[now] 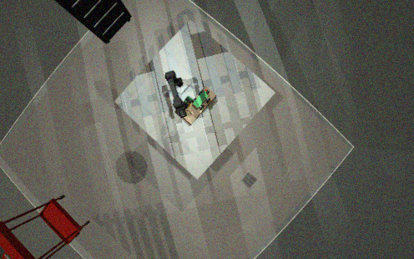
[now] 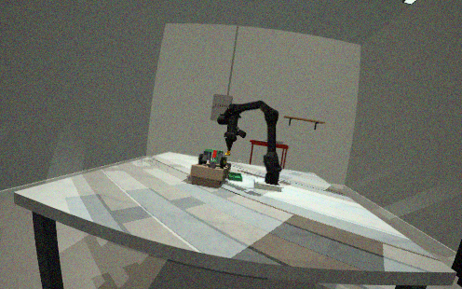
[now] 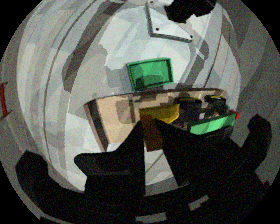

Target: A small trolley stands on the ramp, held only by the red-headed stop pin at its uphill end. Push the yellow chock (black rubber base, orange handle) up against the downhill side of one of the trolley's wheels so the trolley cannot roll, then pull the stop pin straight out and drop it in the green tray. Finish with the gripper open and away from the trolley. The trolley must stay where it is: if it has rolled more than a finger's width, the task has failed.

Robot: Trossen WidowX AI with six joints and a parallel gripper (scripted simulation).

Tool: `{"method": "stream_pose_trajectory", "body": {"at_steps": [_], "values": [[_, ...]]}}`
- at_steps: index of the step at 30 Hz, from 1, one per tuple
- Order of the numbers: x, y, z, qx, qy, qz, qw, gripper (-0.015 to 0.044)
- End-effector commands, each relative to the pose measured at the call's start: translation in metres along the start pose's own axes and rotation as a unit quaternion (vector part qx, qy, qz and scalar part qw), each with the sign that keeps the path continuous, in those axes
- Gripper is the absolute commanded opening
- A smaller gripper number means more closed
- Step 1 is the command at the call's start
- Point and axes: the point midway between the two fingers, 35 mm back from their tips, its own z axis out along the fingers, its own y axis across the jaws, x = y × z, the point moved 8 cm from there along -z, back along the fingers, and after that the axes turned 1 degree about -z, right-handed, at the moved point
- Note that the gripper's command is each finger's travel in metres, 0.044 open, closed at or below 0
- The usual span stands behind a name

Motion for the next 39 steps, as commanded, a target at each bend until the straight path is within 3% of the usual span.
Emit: {"method": "stream_pose_trajectory", "body": {"at_steps": [1, 25, 39], "values": [[0.002, 0.000, 0.003, 0.001, 0.003, 0.002, 1.000, 0.0000], [0.003, 0.001, 0.062, 0.002, 0.003, 0.002, 1.000, 0.0000], [0.004, -0.008, 0.061, 0.002, 0.003, 0.002, 1.000, 0.0000]]}}
